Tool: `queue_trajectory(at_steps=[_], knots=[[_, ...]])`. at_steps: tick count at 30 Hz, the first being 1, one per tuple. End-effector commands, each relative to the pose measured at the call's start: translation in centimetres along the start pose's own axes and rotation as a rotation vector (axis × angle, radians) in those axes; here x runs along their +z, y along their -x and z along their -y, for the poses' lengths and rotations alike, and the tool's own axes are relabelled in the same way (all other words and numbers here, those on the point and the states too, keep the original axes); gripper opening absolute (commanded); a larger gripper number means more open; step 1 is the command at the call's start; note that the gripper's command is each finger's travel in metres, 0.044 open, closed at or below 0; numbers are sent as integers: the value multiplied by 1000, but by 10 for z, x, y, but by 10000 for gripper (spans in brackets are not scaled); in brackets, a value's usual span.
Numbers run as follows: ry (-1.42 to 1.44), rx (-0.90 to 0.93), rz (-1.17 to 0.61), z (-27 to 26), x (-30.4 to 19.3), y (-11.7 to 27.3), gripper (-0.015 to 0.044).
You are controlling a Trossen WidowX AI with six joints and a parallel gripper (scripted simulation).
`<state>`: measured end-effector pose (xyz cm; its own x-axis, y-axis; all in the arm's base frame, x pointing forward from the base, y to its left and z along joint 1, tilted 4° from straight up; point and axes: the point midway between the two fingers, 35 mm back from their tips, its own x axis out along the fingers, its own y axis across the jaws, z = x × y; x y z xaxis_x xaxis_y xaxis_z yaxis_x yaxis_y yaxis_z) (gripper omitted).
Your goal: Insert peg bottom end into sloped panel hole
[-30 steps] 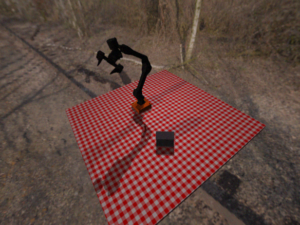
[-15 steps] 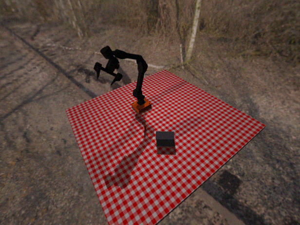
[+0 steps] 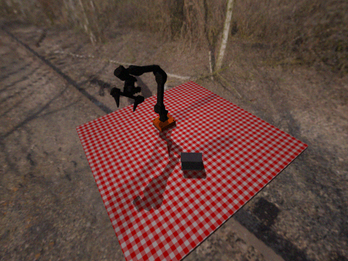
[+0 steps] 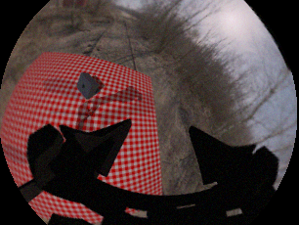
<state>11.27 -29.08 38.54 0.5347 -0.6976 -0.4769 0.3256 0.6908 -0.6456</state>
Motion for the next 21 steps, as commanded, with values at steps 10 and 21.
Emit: queue_trajectory(at_steps=[10,21], knots=[[121,194,-58,-44,-3,-51,440],[202,364,-94,-92,-1,-86,440]])
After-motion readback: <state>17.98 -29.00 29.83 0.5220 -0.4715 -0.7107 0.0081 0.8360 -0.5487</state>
